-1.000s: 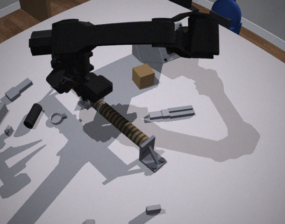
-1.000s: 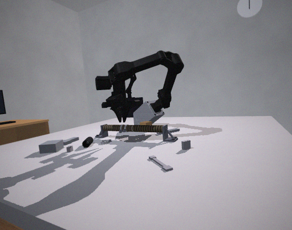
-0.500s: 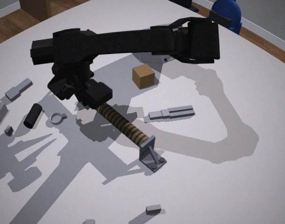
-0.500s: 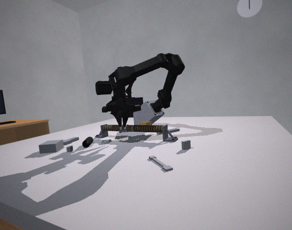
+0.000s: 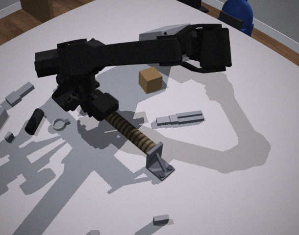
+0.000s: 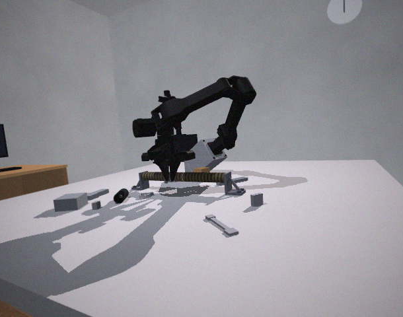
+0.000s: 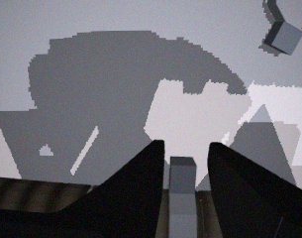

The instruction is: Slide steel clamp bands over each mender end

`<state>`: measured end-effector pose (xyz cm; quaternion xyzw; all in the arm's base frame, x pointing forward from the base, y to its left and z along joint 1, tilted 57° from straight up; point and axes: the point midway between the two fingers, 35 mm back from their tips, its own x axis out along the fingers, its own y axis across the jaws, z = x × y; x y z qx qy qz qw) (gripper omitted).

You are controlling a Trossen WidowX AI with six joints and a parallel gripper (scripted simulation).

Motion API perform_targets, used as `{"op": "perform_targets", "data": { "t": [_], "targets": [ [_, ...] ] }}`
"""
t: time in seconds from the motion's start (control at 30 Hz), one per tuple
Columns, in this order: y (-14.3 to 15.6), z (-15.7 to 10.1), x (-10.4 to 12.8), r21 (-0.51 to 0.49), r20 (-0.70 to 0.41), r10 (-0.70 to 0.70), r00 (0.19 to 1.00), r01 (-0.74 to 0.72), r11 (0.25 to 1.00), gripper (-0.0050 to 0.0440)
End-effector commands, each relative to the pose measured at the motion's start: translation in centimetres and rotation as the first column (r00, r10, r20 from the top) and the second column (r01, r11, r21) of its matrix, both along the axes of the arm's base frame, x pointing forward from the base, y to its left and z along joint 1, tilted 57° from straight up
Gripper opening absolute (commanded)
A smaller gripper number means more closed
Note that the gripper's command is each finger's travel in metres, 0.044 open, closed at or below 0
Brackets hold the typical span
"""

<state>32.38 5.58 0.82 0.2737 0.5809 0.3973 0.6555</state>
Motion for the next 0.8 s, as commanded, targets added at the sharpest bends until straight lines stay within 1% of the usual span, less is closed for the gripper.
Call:
{"op": "perform_targets", "data": {
  "t": [0.0, 0.3, 0.37, 0.47, 0.77],
  "targets": [
    [0.0, 0.0, 0.0, 0.0, 0.0, 0.0, 1.0, 0.0, 1.0, 0.0083],
    [0.0, 0.0, 0.0, 0.0, 0.0, 0.0, 1.0, 0.0, 1.0, 0.0023],
    [0.0, 0.0, 0.0, 0.0, 0.0, 0.0, 1.0, 0.0, 1.0, 0.0023],
    [0.01, 0.02, 0.0, 0.0, 0.0, 0.0, 1.0, 0.0, 1.0, 0.0],
    [0.52, 0.67, -0.18, 0.0, -0.001, 0.001, 1.0, -0.001, 1.0, 0.0]
  ]
}}
